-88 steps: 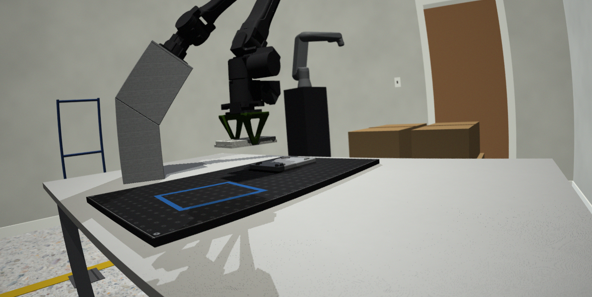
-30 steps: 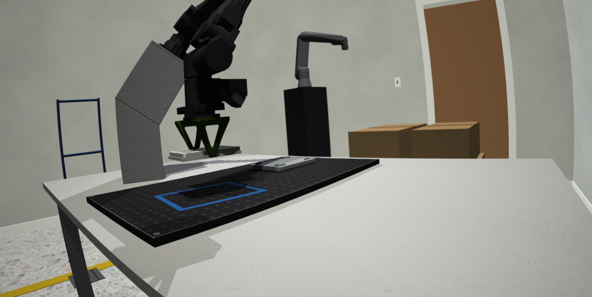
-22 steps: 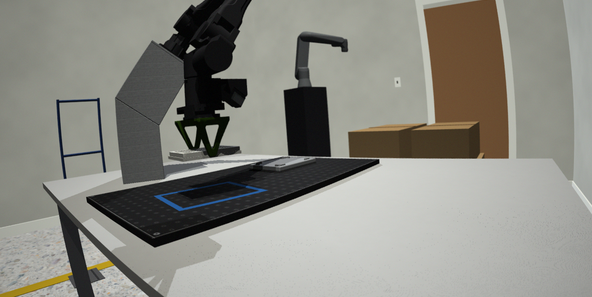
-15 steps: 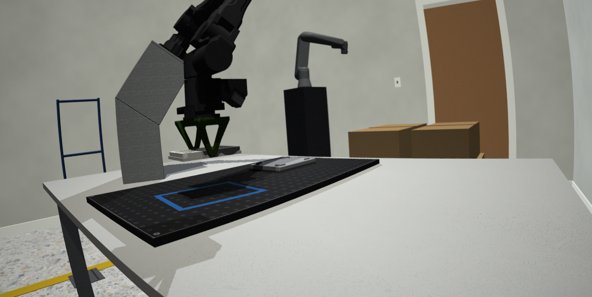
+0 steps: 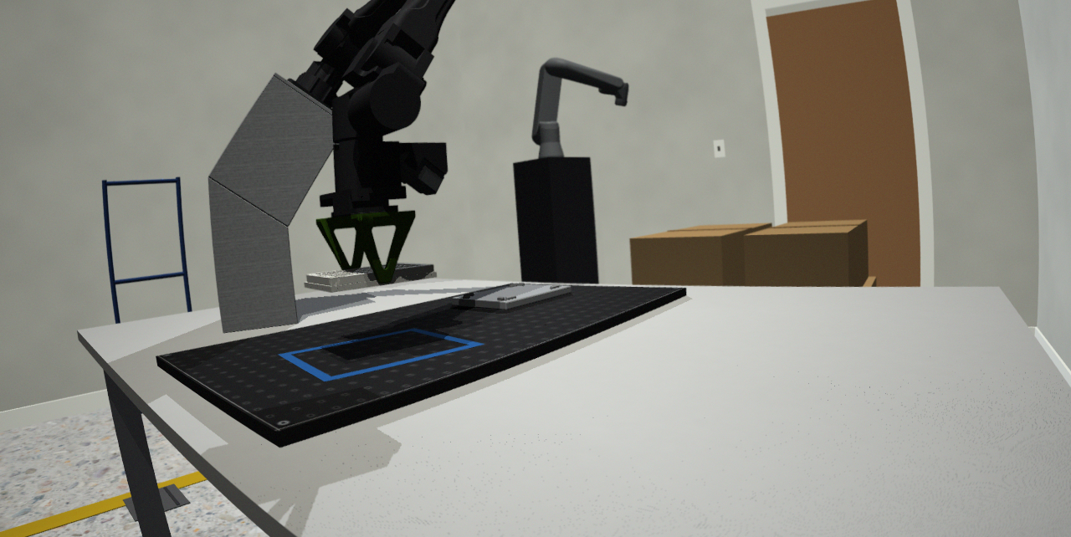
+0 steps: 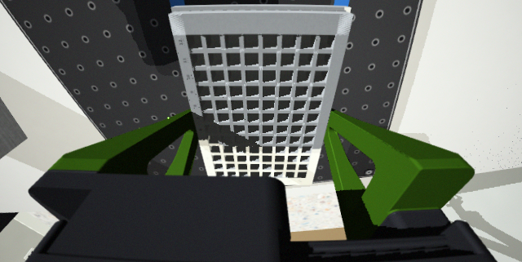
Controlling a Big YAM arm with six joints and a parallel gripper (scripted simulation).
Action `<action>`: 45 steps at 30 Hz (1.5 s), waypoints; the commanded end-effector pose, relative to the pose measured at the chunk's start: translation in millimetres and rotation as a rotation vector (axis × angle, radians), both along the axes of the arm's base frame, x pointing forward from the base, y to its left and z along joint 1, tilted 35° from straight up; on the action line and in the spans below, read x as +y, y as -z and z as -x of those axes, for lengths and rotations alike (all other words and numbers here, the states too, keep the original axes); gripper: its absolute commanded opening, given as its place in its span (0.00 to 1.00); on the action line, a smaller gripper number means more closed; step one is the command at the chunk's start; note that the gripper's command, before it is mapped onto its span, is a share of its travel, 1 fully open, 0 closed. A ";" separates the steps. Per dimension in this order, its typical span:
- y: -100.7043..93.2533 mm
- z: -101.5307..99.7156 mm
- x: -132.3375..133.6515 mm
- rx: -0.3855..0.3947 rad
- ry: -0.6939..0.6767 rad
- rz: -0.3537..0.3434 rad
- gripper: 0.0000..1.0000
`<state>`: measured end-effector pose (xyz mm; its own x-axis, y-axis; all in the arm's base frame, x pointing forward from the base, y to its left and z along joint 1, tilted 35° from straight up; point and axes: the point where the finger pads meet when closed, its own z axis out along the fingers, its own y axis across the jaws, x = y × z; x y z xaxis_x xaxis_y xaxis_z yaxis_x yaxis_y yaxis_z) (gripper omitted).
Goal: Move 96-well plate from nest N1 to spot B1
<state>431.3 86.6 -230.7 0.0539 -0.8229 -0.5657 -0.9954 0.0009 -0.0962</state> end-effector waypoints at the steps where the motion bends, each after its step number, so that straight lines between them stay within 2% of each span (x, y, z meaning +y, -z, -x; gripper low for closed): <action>1: 4.1 0.1 -3.0 -0.019 -0.011 -0.003 0.00; 3: 6.1 -3.1 6.8 -0.026 -0.030 -0.002 0.00; 45: 54.6 -6.2 42.5 -0.012 -0.012 -0.002 0.00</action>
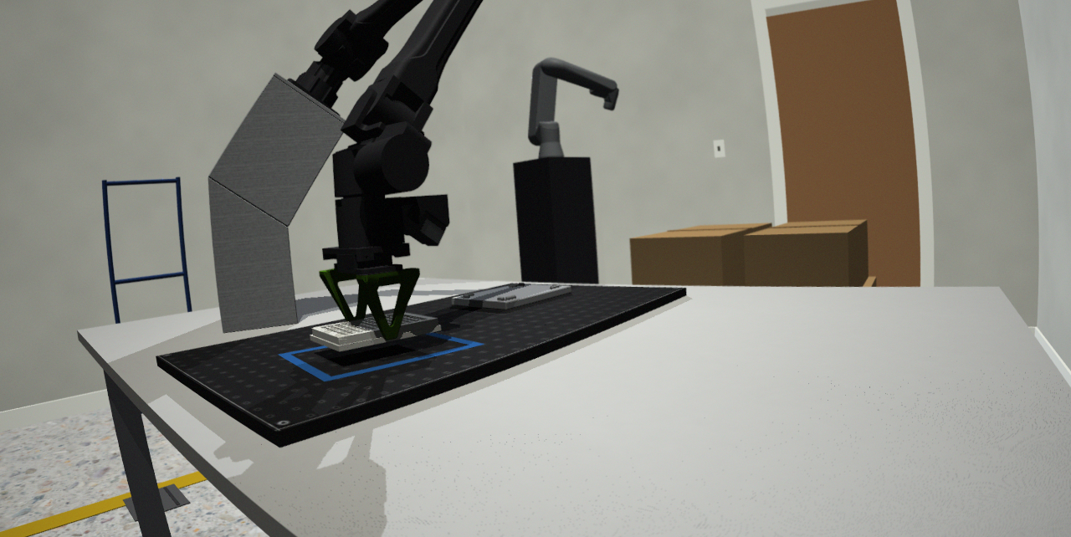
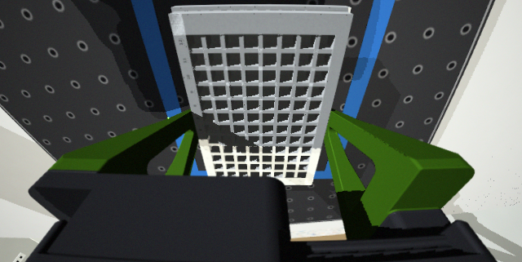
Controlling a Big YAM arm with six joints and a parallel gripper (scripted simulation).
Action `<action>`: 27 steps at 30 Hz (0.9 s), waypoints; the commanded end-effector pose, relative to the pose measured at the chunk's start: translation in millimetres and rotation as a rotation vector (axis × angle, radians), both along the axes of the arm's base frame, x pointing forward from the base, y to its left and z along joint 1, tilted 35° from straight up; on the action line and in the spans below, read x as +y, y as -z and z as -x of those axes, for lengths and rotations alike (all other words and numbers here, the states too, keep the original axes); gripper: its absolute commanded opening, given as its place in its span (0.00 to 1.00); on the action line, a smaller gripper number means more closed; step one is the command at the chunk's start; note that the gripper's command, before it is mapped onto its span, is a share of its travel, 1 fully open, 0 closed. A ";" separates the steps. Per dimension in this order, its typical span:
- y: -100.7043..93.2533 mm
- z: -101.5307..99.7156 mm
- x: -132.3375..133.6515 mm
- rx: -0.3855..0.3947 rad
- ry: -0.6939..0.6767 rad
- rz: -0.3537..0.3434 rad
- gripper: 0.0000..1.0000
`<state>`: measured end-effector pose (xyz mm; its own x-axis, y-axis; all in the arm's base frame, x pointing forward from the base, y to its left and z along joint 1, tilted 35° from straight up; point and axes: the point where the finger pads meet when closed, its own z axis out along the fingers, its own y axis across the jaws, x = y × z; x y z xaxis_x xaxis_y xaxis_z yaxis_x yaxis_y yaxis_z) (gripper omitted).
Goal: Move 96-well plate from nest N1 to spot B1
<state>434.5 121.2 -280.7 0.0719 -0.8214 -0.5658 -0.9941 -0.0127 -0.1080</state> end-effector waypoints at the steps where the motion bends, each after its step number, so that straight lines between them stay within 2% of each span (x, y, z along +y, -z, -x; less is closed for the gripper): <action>1: 6.0 -3.0 8.9 0.000 0.002 -0.001 0.00; 4: 7.7 -1.3 9.8 0.008 0.002 0.000 0.00; 7: 1.2 -5.9 10.2 -0.002 0.002 -0.001 0.00; 8: 0.2 -6.9 2.3 -0.007 0.011 -0.002 0.00; 27: 0.3 -7.3 2.1 -0.007 0.011 -0.002 0.00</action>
